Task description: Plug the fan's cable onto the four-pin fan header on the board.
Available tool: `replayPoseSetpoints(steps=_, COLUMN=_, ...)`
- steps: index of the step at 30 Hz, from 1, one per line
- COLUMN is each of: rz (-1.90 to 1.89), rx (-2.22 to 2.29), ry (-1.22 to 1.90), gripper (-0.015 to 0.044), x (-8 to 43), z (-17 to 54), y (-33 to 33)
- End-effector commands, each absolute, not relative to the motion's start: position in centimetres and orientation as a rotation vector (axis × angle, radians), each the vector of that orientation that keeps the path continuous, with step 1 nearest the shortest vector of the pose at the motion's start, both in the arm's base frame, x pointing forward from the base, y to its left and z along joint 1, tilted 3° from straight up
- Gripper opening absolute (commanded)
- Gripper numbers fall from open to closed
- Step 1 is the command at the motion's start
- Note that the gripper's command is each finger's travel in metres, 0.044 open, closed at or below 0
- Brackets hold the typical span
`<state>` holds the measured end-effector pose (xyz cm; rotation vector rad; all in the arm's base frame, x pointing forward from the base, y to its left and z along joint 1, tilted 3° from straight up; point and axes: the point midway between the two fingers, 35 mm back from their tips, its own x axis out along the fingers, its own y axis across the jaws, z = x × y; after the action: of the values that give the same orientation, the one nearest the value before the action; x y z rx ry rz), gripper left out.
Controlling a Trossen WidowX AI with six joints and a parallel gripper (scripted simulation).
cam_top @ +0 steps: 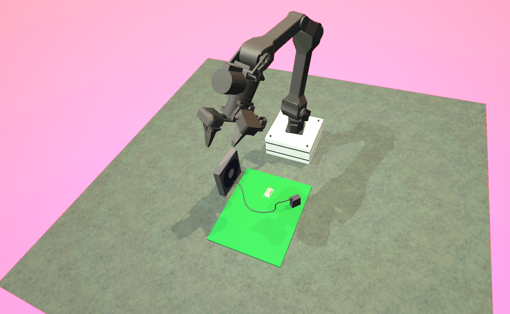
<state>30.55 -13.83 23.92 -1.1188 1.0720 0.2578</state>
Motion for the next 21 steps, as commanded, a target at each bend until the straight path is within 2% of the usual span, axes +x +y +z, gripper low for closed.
replayPoseSetpoints(steps=1, rz=0.630, rx=-1.296, ry=1.052, gripper=0.0440, x=31.4, z=20.4, y=-8.4)
replayPoseSetpoints(steps=11, rz=1.661, rx=-1.705, ry=0.726, gripper=0.0440, x=28.0, z=13.5, y=5.5)
replayPoseSetpoints(steps=21, rz=1.680, rx=-1.710, ry=0.716, gripper=0.0440, x=28.1, z=11.8, y=5.8)
